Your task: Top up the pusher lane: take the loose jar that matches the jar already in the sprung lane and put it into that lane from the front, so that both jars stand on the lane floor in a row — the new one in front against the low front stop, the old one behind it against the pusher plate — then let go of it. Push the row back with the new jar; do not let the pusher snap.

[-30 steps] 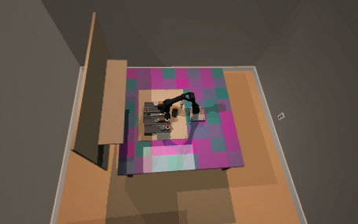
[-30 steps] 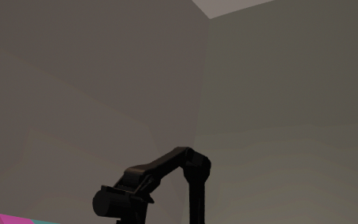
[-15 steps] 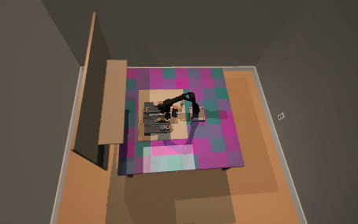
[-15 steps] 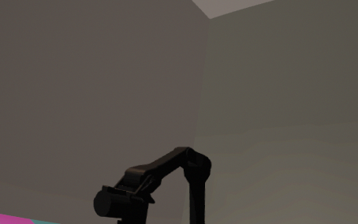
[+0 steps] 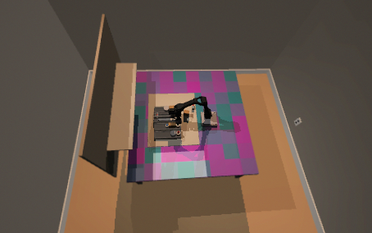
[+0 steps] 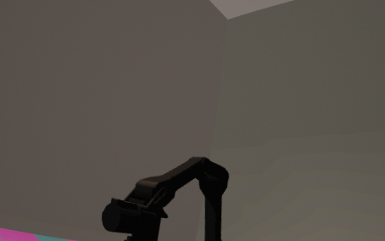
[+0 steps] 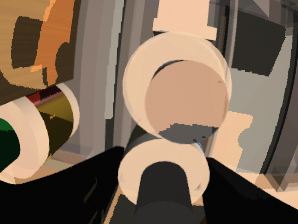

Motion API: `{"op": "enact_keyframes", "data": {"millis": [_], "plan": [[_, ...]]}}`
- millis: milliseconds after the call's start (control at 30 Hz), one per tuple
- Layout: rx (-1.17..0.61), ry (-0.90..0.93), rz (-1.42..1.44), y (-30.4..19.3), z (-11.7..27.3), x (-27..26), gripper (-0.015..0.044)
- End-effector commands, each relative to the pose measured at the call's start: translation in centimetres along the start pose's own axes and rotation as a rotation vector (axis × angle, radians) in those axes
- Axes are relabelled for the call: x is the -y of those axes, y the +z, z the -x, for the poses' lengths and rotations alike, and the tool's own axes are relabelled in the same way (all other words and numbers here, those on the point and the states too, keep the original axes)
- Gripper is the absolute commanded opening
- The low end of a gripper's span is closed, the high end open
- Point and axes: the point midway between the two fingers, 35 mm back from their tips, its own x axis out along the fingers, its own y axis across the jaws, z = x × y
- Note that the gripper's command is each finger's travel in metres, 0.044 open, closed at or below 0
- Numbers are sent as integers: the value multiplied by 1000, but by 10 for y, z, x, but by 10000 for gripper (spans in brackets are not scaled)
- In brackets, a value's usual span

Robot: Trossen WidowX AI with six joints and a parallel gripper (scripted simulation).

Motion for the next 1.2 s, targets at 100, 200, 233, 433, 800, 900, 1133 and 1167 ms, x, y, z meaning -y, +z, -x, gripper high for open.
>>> {"op": "enact_keyframes", "data": {"millis": [100, 200, 233, 433, 800, 900, 1133, 1167], "plan": [[6, 1, 2, -2, 0, 0, 0], [6, 1, 2, -2, 0, 0, 0], [6, 1, 2, -2, 0, 0, 0], [6, 1, 2, -2, 0, 0, 0], [7, 1, 2, -1, 0, 0, 263], [7, 1, 2, -1, 0, 0, 287], [7, 1, 2, -1, 17, 0, 287], [7, 1, 2, -1, 19, 0, 287]]}}
